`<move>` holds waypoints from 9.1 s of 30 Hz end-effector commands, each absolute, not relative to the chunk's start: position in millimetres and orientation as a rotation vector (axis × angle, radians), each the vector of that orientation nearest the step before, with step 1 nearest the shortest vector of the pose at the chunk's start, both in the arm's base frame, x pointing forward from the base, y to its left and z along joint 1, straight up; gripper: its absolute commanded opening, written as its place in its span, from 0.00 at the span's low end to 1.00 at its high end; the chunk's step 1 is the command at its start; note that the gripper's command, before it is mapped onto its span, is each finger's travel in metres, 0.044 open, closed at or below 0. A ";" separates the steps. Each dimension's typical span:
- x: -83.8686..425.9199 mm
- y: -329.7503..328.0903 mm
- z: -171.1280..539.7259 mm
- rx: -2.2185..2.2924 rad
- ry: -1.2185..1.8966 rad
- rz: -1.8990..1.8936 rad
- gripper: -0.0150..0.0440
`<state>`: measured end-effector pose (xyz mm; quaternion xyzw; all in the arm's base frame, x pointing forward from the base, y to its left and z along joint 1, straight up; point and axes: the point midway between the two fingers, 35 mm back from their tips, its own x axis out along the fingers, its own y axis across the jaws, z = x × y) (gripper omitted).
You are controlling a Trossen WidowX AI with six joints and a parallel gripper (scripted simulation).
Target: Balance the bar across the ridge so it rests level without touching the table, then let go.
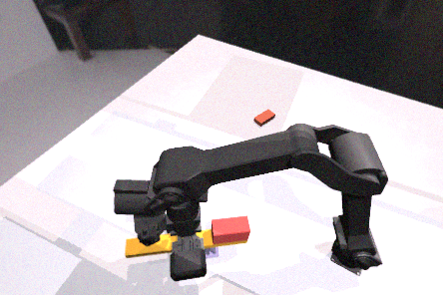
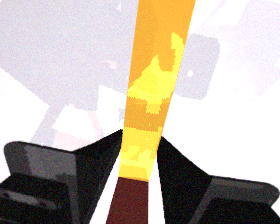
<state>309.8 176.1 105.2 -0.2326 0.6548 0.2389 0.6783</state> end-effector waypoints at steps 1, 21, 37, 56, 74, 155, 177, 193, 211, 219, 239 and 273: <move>310.6 176.0 104.0 -0.526 1.468 0.536 0.25; 310.8 176.1 102.3 -0.526 1.468 0.536 0.25; 311.0 176.3 101.0 -0.526 1.468 0.536 0.25; 311.1 176.4 102.3 -0.526 1.468 0.536 0.25; 311.6 176.8 102.6 -0.526 1.468 0.536 0.25; 312.2 177.1 105.3 -0.526 1.468 0.536 0.25; 312.2 177.1 105.6 -0.526 1.468 0.536 0.25; 312.2 177.6 104.9 -0.523 1.468 0.537 0.25; 312.2 177.6 104.9 -0.523 1.468 0.537 0.25; 312.2 177.6 104.9 -0.523 1.468 0.537 0.34; 312.2 177.6 104.9 -0.523 1.468 0.537 0.54; 312.2 177.6 104.9 -0.523 1.468 0.537 0.57</move>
